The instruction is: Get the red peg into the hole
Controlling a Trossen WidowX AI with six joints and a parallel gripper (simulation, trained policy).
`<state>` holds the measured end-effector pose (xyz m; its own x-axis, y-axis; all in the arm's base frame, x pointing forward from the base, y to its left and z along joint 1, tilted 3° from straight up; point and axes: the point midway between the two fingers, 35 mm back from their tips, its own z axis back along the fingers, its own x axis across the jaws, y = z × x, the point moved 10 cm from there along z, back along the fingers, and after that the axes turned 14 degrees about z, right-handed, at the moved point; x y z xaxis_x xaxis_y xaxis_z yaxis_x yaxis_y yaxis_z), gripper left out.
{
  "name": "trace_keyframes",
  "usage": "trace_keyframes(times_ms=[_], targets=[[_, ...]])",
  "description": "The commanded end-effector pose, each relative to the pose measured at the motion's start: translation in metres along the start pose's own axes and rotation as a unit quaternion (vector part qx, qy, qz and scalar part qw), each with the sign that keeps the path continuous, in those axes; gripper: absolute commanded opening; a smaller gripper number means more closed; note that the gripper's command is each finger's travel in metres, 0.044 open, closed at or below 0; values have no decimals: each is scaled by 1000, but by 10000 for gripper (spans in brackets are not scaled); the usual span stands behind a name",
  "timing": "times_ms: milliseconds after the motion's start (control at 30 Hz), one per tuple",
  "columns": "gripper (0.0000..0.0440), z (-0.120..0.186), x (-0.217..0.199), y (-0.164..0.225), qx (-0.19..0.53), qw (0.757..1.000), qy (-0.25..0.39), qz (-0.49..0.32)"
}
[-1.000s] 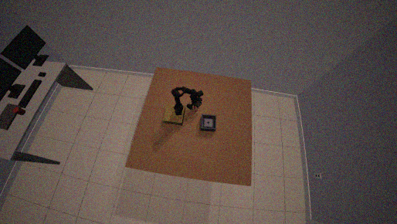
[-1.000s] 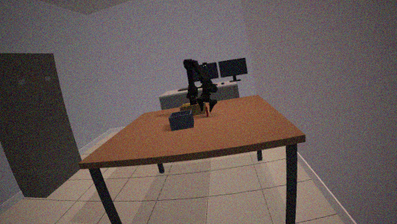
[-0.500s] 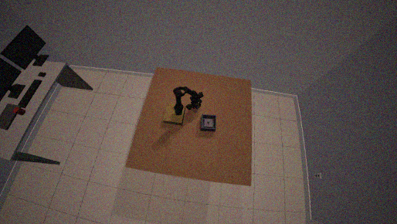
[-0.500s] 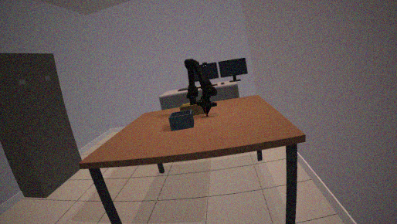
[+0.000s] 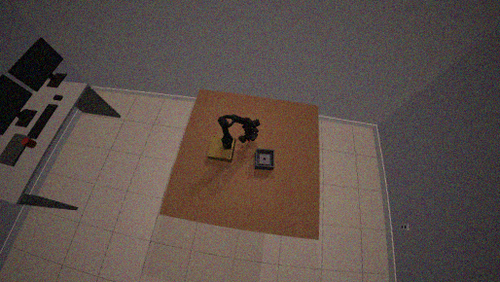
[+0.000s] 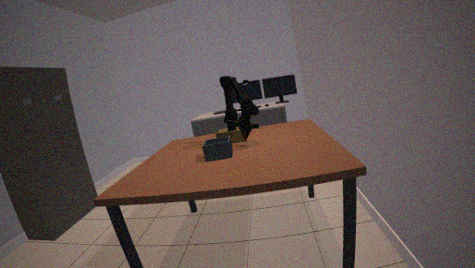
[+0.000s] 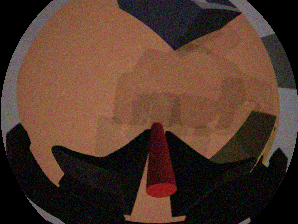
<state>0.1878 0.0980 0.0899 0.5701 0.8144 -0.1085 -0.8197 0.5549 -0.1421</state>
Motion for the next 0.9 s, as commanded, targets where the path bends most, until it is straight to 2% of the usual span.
trace_keyframes(times_ms=[0,600,867], targets=[[0,11,0,-8,-21,1000,-1,12],[0,66,-2,-61,-86,995,3,41],[0,71,-13,-90,-89,996,10,28]])
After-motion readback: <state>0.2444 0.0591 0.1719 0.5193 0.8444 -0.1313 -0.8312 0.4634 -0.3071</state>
